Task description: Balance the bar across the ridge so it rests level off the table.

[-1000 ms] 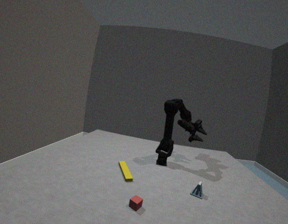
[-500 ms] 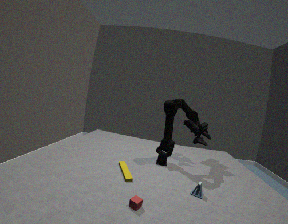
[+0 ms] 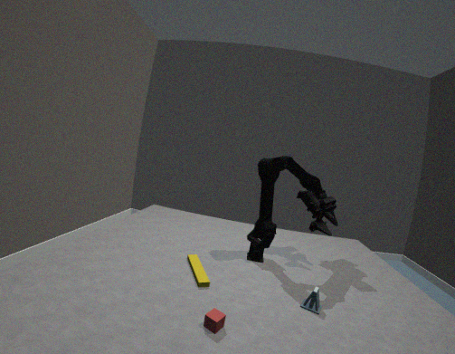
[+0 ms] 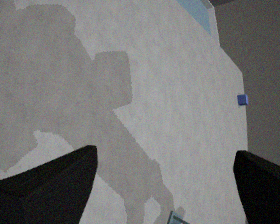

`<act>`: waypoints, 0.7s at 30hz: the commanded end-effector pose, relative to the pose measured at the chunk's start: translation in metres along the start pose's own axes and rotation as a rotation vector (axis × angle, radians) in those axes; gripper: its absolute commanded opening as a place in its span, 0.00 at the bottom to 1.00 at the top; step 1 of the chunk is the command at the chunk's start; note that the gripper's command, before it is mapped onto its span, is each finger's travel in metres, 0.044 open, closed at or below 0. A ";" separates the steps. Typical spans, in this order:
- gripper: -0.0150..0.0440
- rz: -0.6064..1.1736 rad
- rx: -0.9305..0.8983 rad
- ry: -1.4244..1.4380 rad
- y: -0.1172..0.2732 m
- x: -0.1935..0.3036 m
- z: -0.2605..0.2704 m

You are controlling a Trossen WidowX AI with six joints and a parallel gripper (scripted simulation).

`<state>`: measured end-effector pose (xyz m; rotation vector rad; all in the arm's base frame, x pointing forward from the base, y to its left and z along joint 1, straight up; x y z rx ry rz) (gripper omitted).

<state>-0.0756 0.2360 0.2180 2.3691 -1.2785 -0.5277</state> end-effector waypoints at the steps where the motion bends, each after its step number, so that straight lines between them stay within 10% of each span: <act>1: 0.79 0.039 -0.014 0.003 -0.009 0.003 -0.005; 21: 0.79 0.293 -0.084 -0.117 -0.065 0.036 -0.031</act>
Point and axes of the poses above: the point midway between the two fingers, 35 mm back from their tips, its own y axis back along the fingers, its own z axis across the jaws, x = y × z, the point moved 7 cm from there along y, back along the fingers, and after that the axes turned 14 degrees about y, right-handed, at the moved point
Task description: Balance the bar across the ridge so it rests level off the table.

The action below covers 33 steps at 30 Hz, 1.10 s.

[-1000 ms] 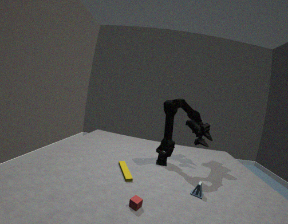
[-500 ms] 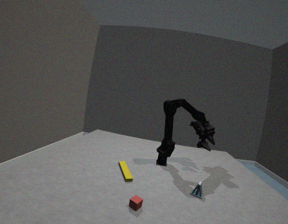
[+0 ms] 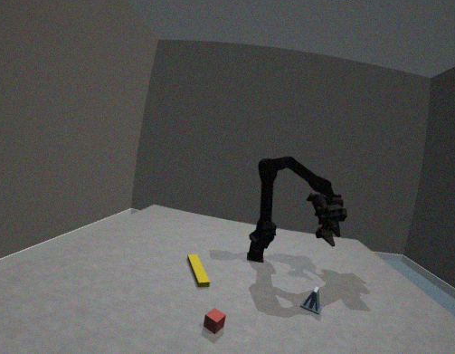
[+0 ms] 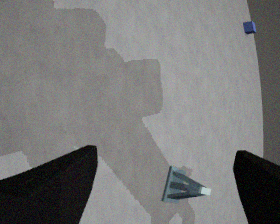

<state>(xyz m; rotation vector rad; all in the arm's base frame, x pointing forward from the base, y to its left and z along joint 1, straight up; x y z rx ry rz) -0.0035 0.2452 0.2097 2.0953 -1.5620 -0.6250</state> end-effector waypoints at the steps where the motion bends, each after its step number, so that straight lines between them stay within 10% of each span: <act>1: 0.79 0.046 -0.009 -0.006 -0.010 0.005 -0.003; 33: 0.79 0.360 -0.182 -0.063 -0.084 0.054 -0.057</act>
Point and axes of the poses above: the point midway between the two fingers, 35 mm back from their tips, its own y axis back along the fingers, its own z axis across the jaws, x = y × z, the point moved 7 cm from there along y, back along the fingers, and after that the axes turned 14 degrees about y, right-handed, at the moved point
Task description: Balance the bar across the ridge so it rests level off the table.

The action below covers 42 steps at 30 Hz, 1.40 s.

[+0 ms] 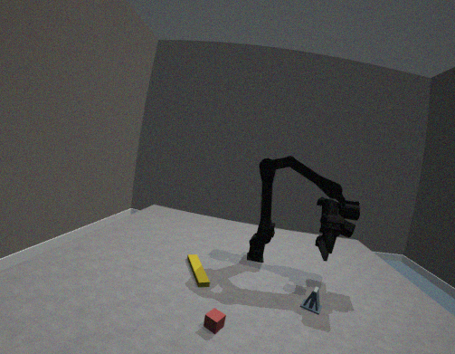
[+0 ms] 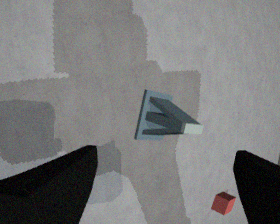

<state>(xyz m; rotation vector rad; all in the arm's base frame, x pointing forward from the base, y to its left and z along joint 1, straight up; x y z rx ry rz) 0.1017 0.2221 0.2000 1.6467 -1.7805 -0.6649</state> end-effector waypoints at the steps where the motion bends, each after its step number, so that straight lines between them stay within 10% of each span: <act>1: 0.79 0.023 -0.020 -0.010 -0.007 0.003 -0.006; 42: 0.79 0.269 -0.305 -0.176 -0.086 0.089 -0.073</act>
Point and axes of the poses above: the point midway between the two fingers, 35 mm back from their tips, its own y axis back along the fingers, its own z axis across the jaws, x = y × z, the point moved 7 cm from there along y, back along the fingers, and after that the axes turned 14 degrees about y, right-handed, at the moved point
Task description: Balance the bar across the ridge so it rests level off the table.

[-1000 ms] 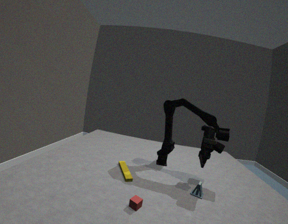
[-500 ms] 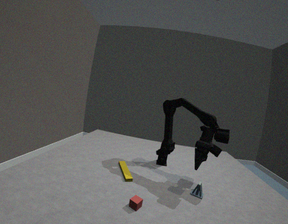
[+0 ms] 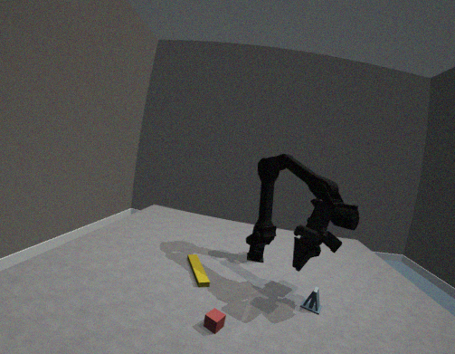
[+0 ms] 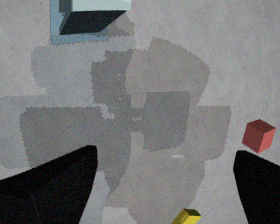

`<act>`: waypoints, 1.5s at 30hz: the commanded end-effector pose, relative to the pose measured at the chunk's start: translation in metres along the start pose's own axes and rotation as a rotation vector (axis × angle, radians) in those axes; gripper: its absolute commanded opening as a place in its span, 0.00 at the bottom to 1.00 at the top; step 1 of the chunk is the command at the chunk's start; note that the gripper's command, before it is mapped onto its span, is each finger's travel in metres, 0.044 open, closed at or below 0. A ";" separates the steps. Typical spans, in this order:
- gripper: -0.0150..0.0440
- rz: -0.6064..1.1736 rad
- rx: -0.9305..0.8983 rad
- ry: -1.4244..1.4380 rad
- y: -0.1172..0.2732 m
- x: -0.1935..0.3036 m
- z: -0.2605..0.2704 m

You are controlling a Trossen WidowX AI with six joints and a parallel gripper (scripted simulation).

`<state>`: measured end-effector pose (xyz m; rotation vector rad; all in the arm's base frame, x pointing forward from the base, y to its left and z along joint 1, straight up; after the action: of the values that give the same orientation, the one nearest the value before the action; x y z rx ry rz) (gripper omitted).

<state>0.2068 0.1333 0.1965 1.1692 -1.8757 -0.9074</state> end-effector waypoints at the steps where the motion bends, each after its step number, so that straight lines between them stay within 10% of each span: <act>1: 0.79 0.009 -0.025 -0.009 -0.004 0.005 -0.007; 45: 0.79 0.105 -0.346 -0.214 -0.073 0.123 -0.058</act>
<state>0.2468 -0.0086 0.1889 0.7901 -1.8403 -1.2589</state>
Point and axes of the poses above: the point midway between the two fingers, 35 mm back from their tips, its own y axis back along the fingers, its own z axis across the jaws, x = y × z, the point moved 7 cm from there along y, back along the fingers, and after that the axes turned 14 degrees about y, right-handed, at the moved point
